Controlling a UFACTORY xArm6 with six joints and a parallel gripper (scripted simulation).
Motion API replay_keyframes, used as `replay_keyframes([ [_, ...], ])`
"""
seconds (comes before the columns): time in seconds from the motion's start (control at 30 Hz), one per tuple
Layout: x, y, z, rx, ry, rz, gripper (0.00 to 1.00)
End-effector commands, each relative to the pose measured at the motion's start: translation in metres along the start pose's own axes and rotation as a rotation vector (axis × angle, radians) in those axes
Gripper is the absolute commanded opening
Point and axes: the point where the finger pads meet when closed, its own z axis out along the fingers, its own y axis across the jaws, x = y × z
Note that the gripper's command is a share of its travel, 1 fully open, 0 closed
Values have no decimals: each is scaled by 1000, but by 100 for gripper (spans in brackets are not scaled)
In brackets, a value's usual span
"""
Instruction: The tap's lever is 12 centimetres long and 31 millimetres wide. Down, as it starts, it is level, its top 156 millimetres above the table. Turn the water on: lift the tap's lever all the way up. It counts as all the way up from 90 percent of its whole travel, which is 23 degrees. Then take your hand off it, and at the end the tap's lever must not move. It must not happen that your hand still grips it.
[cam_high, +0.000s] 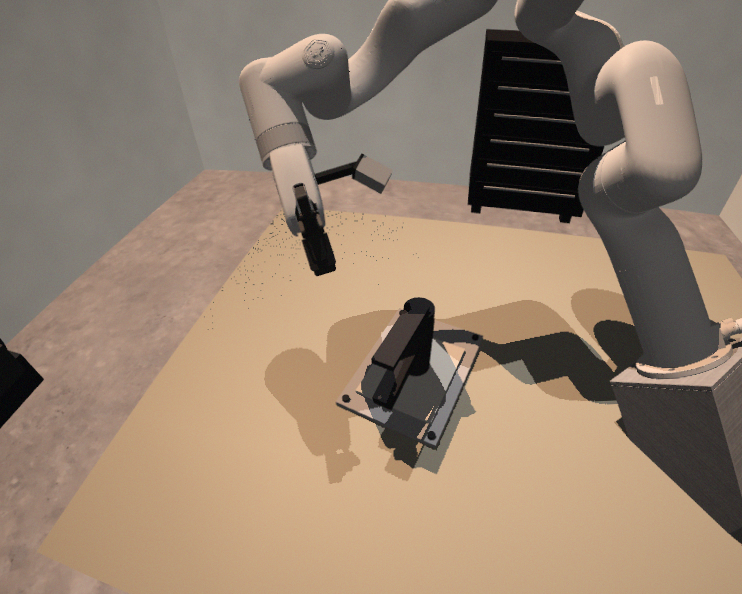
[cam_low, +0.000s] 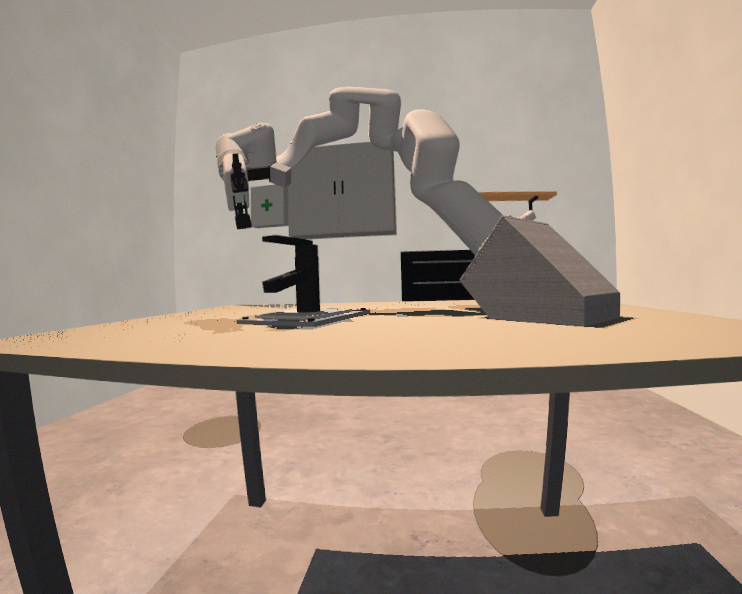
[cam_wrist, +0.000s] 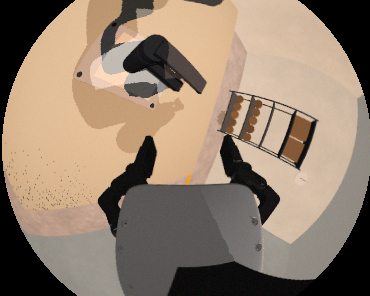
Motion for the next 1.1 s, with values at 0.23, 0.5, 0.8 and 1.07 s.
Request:
replay_keyframes([
  [0.23,32,33,41,241,127,-265,100],
  [0.5,49,50,60,431,179,-473,100],
  [0.8,59,65,71,626,193,-679,100],
  [1.07,61,77,74,763,181,-820,100],
])
